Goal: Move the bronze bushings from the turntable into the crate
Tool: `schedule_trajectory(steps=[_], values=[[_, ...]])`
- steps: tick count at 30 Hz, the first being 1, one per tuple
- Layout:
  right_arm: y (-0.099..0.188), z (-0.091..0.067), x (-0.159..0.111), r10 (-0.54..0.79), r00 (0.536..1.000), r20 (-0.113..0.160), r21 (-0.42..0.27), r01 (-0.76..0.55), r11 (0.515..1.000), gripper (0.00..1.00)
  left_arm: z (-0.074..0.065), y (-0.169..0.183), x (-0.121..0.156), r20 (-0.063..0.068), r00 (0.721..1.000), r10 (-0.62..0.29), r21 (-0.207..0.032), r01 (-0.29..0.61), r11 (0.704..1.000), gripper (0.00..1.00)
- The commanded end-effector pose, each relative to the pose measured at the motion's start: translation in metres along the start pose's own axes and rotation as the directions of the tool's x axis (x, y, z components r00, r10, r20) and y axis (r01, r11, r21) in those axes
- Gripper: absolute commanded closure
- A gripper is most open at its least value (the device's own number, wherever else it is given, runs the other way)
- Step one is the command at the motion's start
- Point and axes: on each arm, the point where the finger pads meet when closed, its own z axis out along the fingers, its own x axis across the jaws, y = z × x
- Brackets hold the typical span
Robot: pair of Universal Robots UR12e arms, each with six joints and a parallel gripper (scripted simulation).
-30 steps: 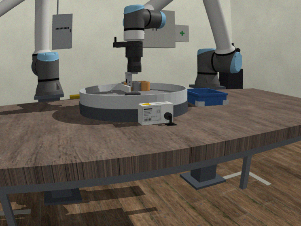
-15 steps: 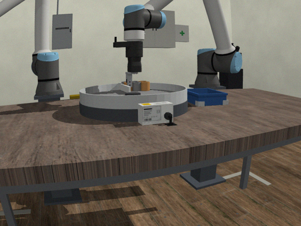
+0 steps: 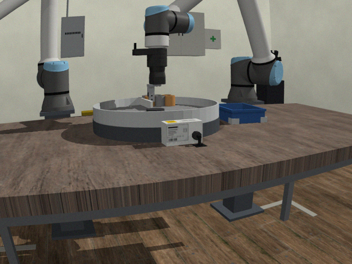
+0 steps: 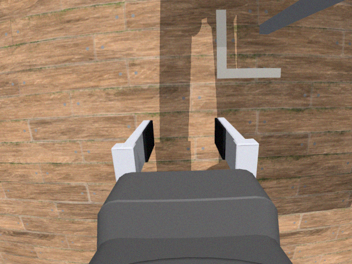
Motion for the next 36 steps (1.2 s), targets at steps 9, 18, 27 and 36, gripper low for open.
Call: schedule_trajectory(steps=[9,18,27,36], values=[[-0.002,0.001,-0.001,0.0,1.0,-0.001,0.0,0.0,1.0,0.0,-0.004,-0.002,0.0,0.002,1.0,0.001,0.006,-0.001,1.0,1.0],[-0.002,0.001,-0.001,0.0,1.0,-0.001,0.0,0.0,1.0,0.0,-0.006,-0.002,0.0,0.002,1.0,0.001,0.007,-0.001,1.0,1.0],[-0.002,0.001,-0.001,0.0,1.0,-0.001,0.0,0.0,1.0,0.0,-0.027,-0.003,0.0,0.003,1.0,0.001,0.009,-0.001,1.0,1.0],[-0.002,0.001,-0.001,0.0,1.0,-0.001,0.0,0.0,1.0,0.0,-0.066,-0.003,0.0,0.003,1.0,0.001,0.009,-0.001,1.0,1.0]])
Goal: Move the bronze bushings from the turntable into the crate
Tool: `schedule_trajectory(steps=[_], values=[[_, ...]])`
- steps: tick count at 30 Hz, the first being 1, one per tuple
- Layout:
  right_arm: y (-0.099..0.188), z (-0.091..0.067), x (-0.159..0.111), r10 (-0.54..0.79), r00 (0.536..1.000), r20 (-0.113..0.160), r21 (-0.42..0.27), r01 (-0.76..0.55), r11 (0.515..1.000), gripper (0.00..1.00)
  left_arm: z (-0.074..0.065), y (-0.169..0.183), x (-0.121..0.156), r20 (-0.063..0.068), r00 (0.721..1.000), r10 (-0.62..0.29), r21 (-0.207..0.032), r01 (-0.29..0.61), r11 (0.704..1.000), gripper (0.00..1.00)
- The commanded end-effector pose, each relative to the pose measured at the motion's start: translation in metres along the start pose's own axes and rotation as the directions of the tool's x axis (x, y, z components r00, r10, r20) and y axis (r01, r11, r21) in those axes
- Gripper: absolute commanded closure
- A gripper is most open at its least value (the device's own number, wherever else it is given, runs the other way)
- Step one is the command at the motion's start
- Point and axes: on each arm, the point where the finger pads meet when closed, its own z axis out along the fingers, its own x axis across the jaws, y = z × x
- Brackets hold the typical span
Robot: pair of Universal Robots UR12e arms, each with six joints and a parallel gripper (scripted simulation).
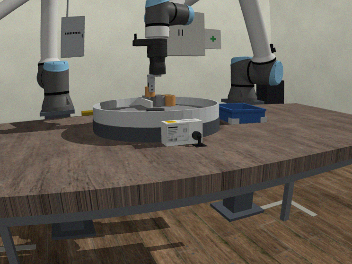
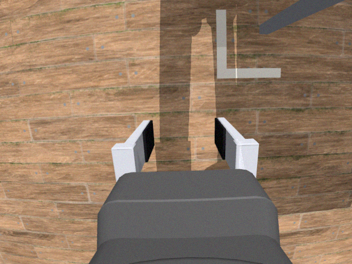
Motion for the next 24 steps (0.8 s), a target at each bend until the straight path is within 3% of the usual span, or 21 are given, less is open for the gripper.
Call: schedule_trajectory(steps=[1,6,24], values=[[-0.0019,0.0007,-0.001,0.0,1.0,-0.001,0.0,0.0,1.0,0.0,-0.0328,-0.0044,-0.0004,0.003,1.0,0.001,0.01,-0.001,1.0,1.0],[-0.0019,0.0007,-0.001,0.0,1.0,-0.001,0.0,0.0,1.0,0.0,-0.0376,-0.0044,-0.0004,0.003,1.0,0.001,0.01,-0.001,1.0,1.0],[-0.0019,0.0007,-0.001,0.0,1.0,-0.001,0.0,0.0,1.0,0.0,-0.0352,-0.0031,0.0001,0.001,1.0,0.001,0.006,-0.001,1.0,1.0]])
